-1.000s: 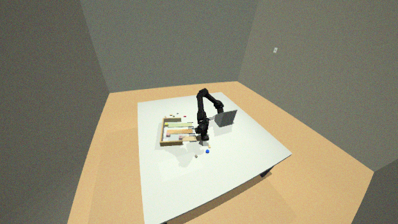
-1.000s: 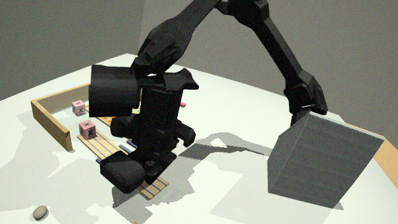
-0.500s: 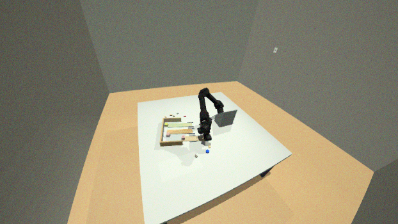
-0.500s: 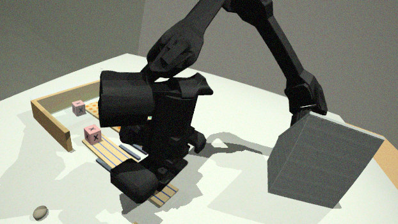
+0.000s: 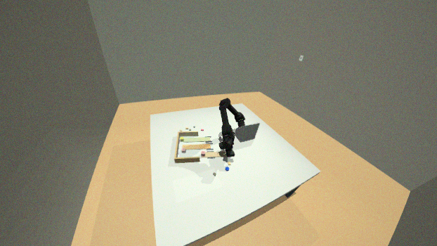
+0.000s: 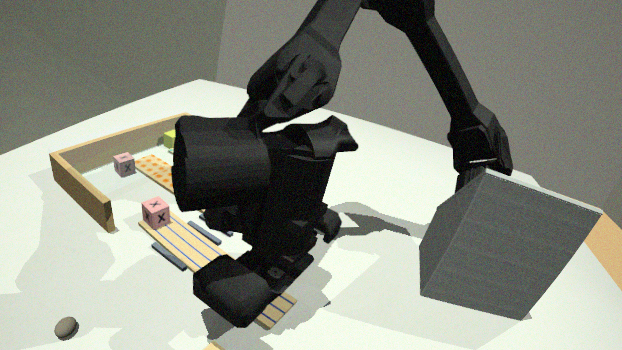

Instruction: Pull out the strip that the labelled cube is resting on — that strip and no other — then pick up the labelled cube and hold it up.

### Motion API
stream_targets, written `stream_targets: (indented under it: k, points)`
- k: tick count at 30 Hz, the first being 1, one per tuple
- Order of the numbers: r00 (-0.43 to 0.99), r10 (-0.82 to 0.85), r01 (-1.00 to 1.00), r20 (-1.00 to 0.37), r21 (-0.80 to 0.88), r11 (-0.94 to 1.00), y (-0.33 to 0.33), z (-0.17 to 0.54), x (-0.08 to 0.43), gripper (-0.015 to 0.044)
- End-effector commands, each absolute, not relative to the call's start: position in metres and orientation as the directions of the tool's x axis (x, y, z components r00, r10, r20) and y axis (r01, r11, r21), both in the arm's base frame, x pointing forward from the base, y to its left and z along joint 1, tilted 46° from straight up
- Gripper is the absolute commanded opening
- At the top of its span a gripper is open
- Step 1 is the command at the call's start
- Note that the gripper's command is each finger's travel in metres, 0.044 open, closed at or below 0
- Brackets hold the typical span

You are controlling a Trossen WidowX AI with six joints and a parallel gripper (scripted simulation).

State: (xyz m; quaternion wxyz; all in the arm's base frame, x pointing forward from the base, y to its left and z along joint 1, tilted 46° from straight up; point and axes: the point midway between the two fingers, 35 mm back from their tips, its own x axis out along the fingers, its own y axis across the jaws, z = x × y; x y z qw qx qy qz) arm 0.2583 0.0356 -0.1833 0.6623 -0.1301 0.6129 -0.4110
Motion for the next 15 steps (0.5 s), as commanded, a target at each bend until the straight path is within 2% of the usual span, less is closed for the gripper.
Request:
stream_targets:
  k: [1, 12, 15]
  points:
    - [-0.113, -0.704, 0.378, -0.701, -0.686, 0.622, 0.034, -0.186, 0.245, 0.0]
    - [-0.114, -0.704, 0.378, -0.701, -0.686, 0.622, 0.037, -0.189, 0.234, 0.0]
    - [-0.101, -0.701, 0.38, -0.706, -0.678, 0.629, 0.057, -0.172, 0.246, 0.0]
